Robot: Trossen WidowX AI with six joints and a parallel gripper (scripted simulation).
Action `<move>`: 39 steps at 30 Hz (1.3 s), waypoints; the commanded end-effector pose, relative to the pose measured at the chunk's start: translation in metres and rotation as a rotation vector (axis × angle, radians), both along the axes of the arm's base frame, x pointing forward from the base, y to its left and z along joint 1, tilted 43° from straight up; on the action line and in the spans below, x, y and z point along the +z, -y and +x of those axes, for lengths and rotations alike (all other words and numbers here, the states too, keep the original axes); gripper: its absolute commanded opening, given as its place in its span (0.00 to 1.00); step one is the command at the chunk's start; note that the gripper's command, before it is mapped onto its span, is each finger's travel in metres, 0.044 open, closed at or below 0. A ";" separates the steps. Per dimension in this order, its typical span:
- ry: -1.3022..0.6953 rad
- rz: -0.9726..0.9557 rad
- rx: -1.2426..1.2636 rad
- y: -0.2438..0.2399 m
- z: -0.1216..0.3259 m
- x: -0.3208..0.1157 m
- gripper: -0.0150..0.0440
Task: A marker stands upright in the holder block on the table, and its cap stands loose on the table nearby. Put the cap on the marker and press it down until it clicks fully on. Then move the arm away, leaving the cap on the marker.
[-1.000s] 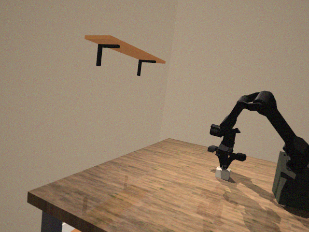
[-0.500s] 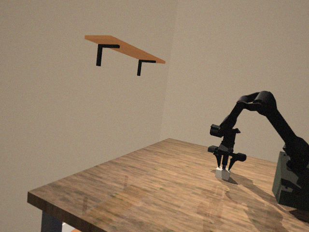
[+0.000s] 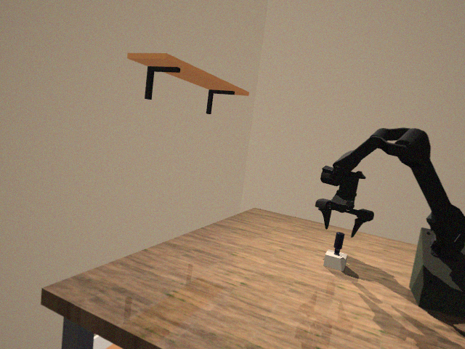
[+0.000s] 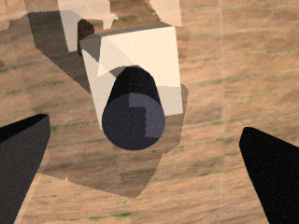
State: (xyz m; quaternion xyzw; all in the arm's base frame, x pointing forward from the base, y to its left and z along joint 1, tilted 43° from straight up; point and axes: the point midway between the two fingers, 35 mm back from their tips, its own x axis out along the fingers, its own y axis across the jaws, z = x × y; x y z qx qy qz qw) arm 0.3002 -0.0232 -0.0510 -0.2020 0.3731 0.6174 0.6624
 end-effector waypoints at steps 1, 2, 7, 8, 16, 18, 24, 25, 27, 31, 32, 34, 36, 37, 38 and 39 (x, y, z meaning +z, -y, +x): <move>-0.023 0.000 0.004 0.001 -0.003 0.003 0.96; -0.057 -0.003 -0.035 0.002 -0.002 0.004 0.91; -0.390 -0.028 -0.406 0.008 -0.002 0.014 0.69; -0.459 -0.033 -0.483 0.010 -0.002 0.016 0.64; -0.906 -0.067 -0.983 0.018 -0.001 0.029 0.29; -0.906 -0.067 -0.983 0.018 -0.001 0.029 0.25; -0.906 -0.067 -0.983 0.018 -0.001 0.029 0.25; -0.906 -0.067 -0.983 0.018 -0.001 0.029 0.25; -0.906 -0.067 -0.983 0.018 -0.001 0.028 0.25; -0.906 -0.067 -0.983 0.015 -0.002 0.025 0.25; -0.906 -0.067 -0.983 0.014 -0.002 0.024 0.25; -0.906 -0.067 -0.983 0.012 -0.002 0.022 0.25; -0.906 -0.067 -0.982 0.010 -0.002 0.019 0.25; -0.906 -0.067 -0.982 0.009 -0.002 0.018 0.25; -0.906 -0.067 -0.982 0.008 -0.002 0.017 0.25; -0.906 -0.066 -0.982 0.007 -0.002 0.016 0.25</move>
